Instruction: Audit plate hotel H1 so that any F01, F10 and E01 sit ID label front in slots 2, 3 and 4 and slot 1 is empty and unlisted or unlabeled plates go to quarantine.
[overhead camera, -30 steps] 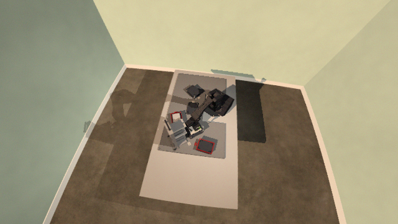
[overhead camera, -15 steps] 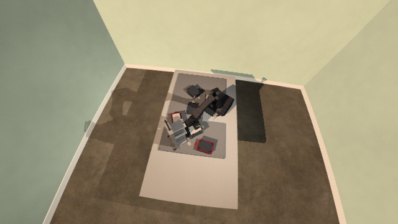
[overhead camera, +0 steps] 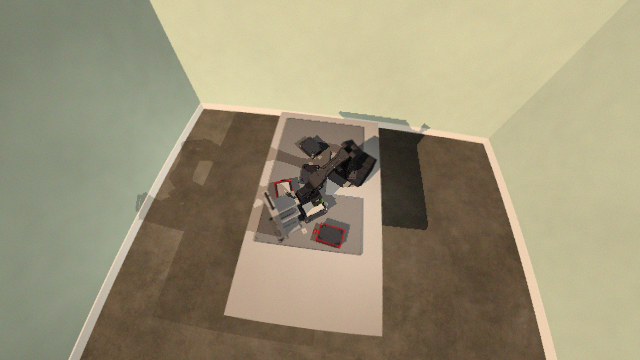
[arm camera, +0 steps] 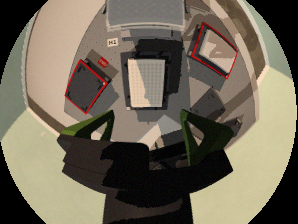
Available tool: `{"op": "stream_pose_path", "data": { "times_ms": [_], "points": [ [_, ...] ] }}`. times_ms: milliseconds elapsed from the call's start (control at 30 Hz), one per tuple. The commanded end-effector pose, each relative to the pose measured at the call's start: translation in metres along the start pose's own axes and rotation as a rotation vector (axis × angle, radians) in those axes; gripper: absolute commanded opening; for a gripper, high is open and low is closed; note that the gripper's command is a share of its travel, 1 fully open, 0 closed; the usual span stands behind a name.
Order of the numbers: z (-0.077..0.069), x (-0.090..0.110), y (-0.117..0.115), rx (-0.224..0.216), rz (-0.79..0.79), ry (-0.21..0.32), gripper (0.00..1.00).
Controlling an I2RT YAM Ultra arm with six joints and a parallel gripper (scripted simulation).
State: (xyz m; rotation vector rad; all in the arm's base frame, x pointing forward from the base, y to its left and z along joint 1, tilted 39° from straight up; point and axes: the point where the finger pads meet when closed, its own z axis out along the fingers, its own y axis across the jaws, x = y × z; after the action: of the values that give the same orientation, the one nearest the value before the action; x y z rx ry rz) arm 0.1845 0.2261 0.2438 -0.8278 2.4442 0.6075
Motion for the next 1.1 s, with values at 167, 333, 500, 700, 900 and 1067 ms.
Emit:
{"op": "stream_pose_path", "data": {
  "times_ms": [167, 333, 500, 700, 900, 1067],
  "points": [
    [-0.04, -0.004, 0.003, -0.008, -0.009, -0.04, 1.0],
    [-0.048, -0.004, 0.003, -0.008, -0.009, -0.04, 1.0],
    [-0.062, -0.003, 0.003, -0.007, -0.01, -0.04, 1.0],
    [-0.058, 0.001, -0.005, -0.004, -0.006, -0.025, 1.0],
    [-0.055, 0.006, -0.019, -0.003, -0.003, -0.012, 1.0],
    [-0.046, 0.01, -0.038, -0.004, 0.008, 0.02, 1.0]
  ]
}}
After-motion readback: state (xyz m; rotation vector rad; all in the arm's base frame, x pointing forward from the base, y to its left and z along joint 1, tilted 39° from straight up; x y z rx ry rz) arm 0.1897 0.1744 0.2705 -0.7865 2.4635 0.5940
